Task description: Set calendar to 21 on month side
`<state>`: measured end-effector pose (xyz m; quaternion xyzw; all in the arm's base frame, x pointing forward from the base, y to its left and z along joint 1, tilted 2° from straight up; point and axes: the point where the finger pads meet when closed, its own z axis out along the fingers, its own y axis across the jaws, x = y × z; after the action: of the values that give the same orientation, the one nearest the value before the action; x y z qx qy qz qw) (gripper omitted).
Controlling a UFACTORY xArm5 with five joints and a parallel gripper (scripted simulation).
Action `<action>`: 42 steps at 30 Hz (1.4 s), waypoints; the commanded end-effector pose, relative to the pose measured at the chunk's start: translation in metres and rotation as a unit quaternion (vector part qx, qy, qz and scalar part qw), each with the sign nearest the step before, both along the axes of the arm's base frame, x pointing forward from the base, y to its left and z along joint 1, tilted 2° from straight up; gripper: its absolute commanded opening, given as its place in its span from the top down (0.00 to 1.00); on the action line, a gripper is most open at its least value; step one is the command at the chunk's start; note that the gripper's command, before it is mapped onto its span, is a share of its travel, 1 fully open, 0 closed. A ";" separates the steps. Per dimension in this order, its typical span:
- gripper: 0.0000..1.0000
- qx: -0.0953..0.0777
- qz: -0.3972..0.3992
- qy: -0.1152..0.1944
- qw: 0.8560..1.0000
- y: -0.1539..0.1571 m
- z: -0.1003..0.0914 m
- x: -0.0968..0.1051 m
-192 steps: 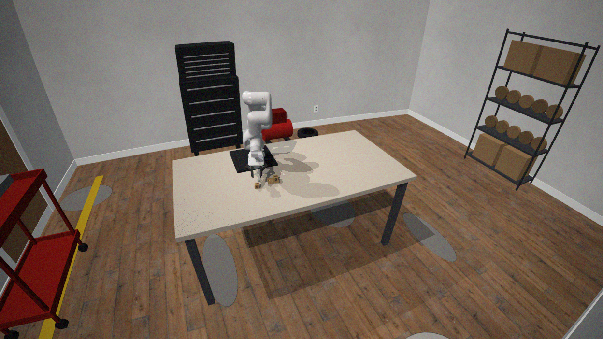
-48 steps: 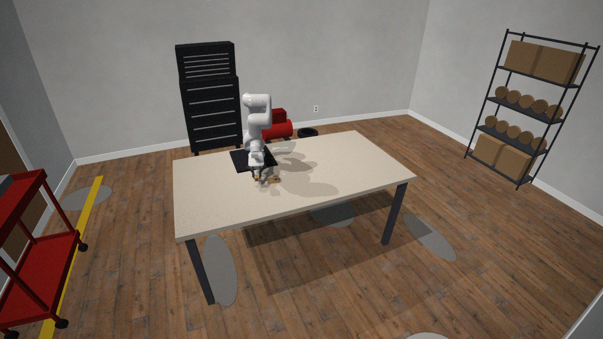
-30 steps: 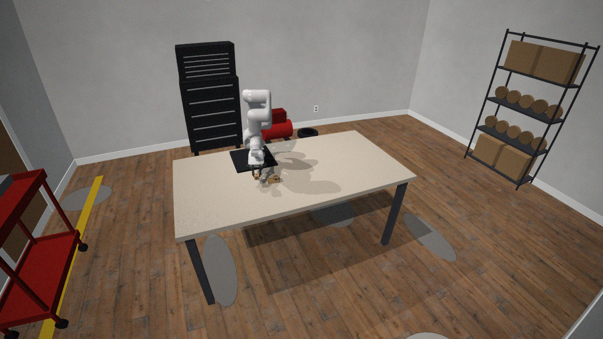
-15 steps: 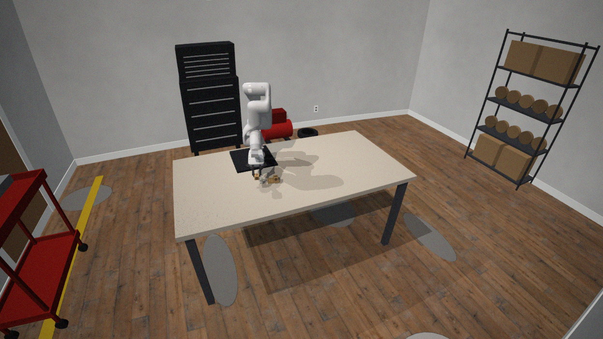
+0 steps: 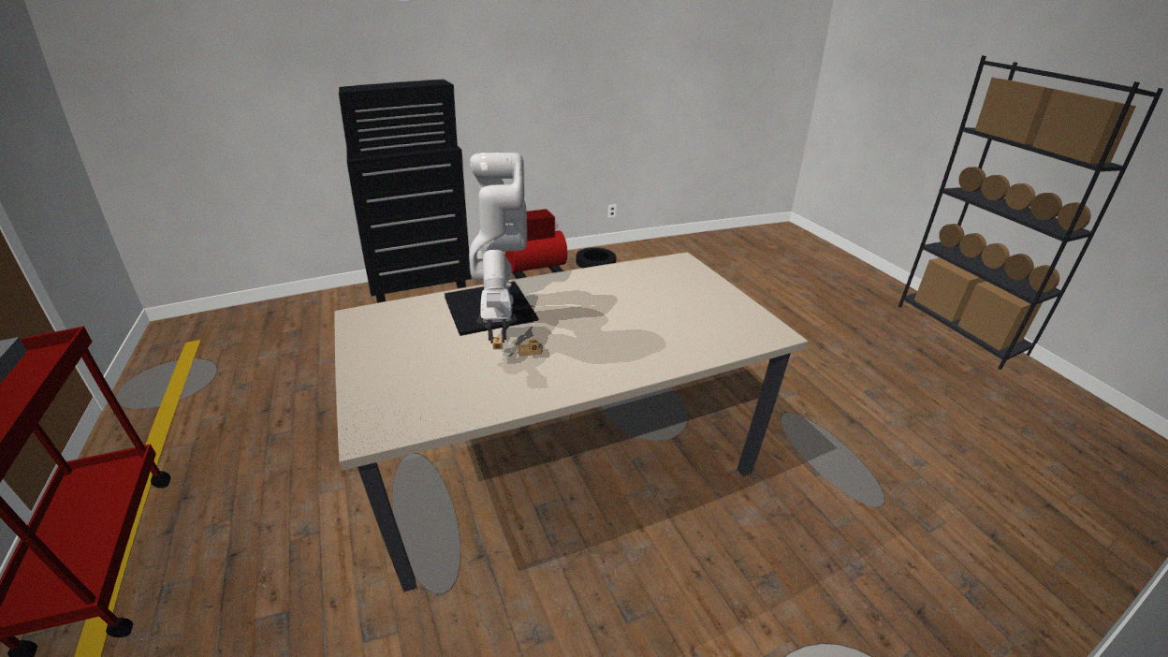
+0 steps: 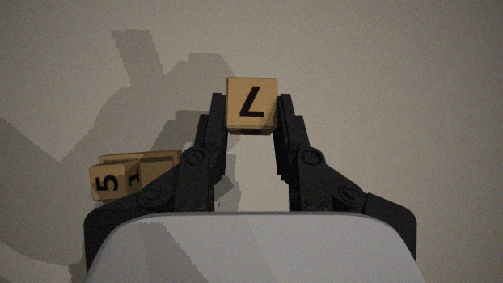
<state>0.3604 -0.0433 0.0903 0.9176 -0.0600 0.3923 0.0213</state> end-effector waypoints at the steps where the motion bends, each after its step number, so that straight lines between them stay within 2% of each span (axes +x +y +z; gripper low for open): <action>1: 0.73 0.003 0.000 0.026 1.000 0.000 0.002 0.002; 5: 0.73 0.005 0.000 0.039 0.999 0.000 0.004 0.001; 11: 0.73 0.005 0.000 0.041 0.999 0.000 0.004 0.001; 18: 0.73 0.008 -0.003 0.086 0.996 -0.005 0.005 0.003; 28: 0.73 0.010 -0.001 0.108 0.994 -0.005 0.005 0.004; 34: 0.73 0.016 0.004 0.160 0.987 -0.001 0.006 0.006; 40: 0.73 0.017 0.005 0.173 0.985 0.000 0.007 0.006; 42: 0.73 0.019 0.005 0.189 0.982 -0.001 0.007 0.007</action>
<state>0.3648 -0.0436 0.0958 0.9724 -0.0579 0.2256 0.0135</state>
